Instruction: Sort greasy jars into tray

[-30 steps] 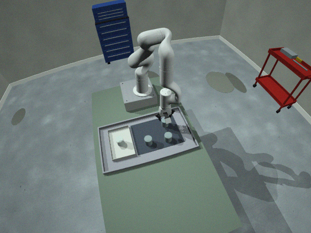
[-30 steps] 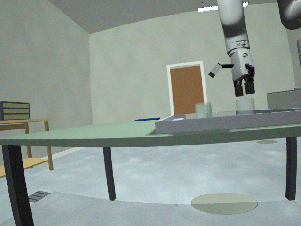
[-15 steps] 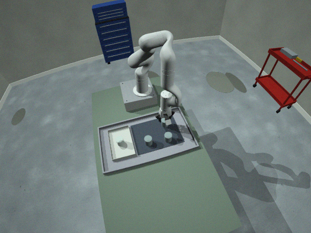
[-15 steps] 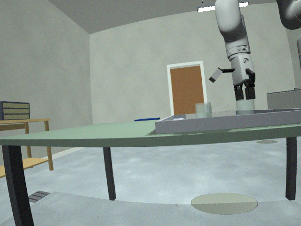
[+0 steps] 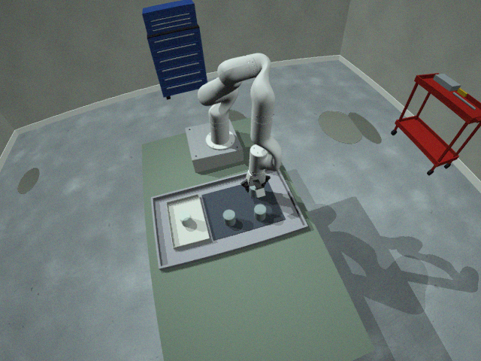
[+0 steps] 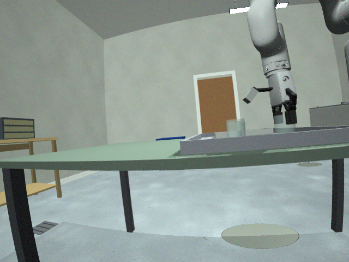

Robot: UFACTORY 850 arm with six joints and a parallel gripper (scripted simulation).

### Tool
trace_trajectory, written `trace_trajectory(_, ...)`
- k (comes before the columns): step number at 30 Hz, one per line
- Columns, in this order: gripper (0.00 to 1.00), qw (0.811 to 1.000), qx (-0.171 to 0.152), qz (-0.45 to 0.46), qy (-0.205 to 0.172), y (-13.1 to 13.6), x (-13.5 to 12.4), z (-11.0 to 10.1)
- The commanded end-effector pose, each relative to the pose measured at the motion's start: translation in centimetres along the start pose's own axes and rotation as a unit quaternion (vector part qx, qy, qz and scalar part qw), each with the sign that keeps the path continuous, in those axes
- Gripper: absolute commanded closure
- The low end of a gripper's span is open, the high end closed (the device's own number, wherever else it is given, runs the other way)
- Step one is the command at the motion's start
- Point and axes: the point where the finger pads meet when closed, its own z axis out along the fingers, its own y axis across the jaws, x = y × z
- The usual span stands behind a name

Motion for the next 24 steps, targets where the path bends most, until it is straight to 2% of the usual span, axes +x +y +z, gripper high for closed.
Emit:
trace_trajectory(1, 0.0, 0.999, 0.025, 0.0, 0.023, -0.05, 0.09, 0.61)
trace_trajectory(8, 0.0, 0.999, 0.025, 0.0, 0.023, -0.05, 0.09, 0.61)
trace_trajectory(9, 0.1, 0.999, 0.025, 0.0, 0.023, -0.05, 0.09, 0.61)
trace_trajectory(20, 0.1, 0.999, 0.025, 0.0, 0.023, -0.05, 0.09, 0.61)
trace_trajectory(21, 0.13, 0.999, 0.025, 0.0, 0.023, -0.05, 0.09, 0.61)
trace_trajectory(24, 0.13, 0.999, 0.025, 0.0, 0.023, -0.05, 0.09, 0.61)
